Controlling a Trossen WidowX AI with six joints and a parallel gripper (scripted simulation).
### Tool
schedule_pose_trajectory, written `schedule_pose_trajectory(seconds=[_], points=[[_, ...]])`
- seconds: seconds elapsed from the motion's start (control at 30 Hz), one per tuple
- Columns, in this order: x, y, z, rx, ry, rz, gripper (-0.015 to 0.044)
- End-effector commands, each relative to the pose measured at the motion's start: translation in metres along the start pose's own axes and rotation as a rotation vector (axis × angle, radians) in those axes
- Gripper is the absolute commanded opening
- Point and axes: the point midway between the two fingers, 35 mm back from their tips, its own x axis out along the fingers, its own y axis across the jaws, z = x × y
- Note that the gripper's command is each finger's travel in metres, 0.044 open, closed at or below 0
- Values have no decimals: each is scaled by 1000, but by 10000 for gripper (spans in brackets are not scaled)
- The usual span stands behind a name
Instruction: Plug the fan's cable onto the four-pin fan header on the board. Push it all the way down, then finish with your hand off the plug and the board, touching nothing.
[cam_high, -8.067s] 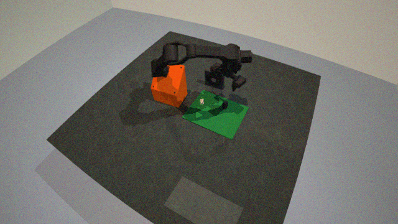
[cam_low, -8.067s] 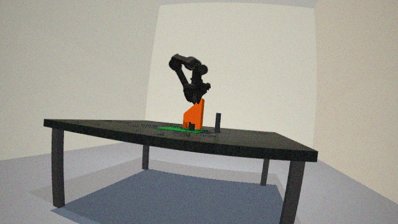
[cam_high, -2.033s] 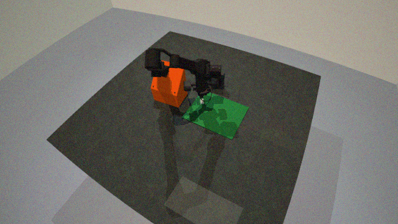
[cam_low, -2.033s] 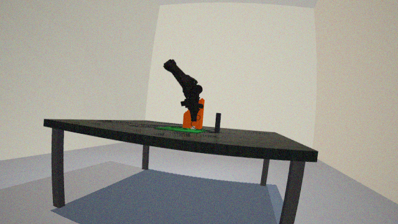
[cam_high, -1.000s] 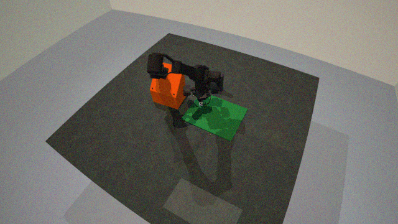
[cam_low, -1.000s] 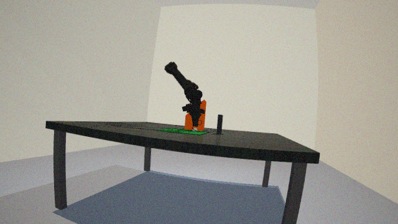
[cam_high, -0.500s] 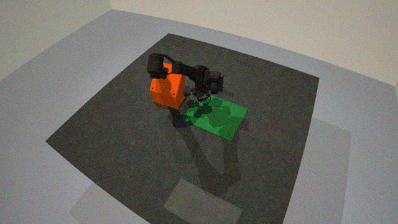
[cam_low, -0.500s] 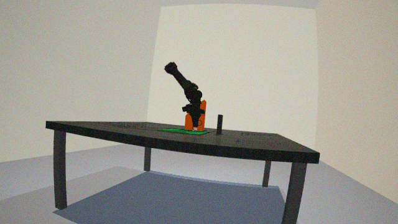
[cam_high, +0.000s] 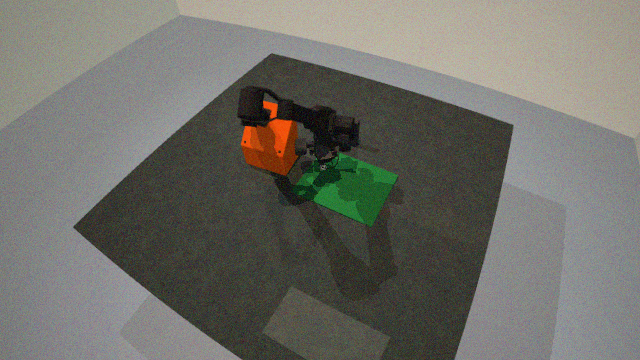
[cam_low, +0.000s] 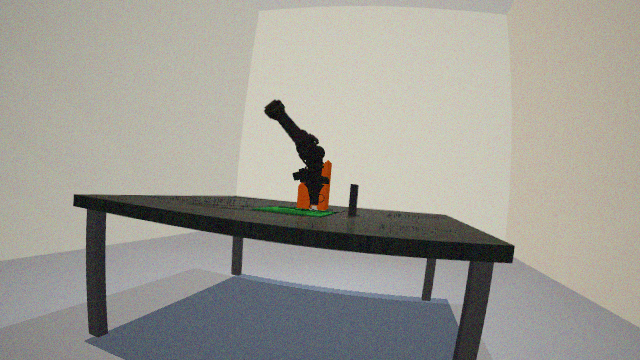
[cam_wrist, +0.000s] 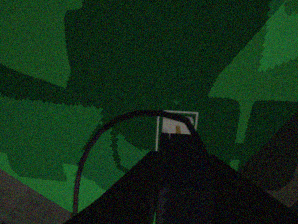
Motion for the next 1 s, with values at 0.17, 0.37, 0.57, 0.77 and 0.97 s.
schedule_pose_trajectory(seconds=[0.17, 0.37, 0.57, 0.77, 0.97], points=[[2, -1, 0, -5, -3, -2, 0], [4, -1, 0, -5, -3, -2, 0], [8, -1, 0, -6, -3, -2, 0], [12, -1, 0, -6, -3, -2, 0], [15, -1, 0, -6, -3, -2, 0]])
